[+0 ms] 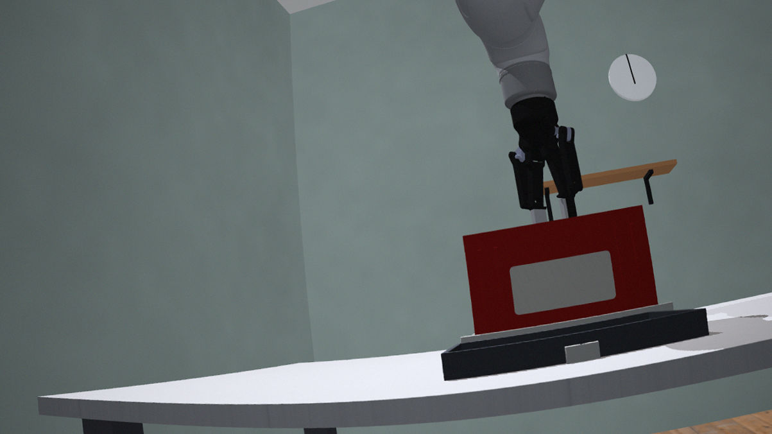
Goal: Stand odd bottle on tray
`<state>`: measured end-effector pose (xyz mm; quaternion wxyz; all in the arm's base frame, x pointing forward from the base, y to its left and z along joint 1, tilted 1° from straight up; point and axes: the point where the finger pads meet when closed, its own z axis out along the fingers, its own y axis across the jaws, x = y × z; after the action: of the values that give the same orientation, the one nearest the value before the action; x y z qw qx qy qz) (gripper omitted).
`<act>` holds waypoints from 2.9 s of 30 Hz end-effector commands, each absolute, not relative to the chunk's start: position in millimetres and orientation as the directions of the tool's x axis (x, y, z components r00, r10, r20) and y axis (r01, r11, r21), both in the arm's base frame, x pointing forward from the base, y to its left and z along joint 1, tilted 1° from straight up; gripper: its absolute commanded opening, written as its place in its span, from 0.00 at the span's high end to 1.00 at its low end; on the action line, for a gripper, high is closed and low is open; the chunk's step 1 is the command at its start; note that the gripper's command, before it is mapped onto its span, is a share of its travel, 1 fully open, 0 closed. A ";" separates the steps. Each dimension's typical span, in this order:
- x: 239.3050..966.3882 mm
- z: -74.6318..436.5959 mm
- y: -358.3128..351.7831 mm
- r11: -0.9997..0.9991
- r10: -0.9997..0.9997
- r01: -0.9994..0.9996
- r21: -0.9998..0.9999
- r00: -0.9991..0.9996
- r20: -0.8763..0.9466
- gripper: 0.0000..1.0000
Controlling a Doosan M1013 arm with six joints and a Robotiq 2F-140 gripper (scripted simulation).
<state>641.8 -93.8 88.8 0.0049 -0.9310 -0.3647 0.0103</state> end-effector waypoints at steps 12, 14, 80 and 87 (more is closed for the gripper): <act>641.8 89.0 -93.8 -0.734 0.679 0.679 -0.017 0.734 -0.015 0.62; 641.8 89.0 -93.8 -0.734 0.679 0.679 -0.017 0.734 -0.015 0.62; 643.7 174.4 -93.9 -0.734 0.679 0.679 -0.017 0.734 -0.015 1.00; 643.7 174.4 -93.9 -0.734 0.679 0.679 -0.017 0.734 -0.015 1.00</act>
<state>643.7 -93.9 174.3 0.0049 -0.9310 -0.3647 0.0103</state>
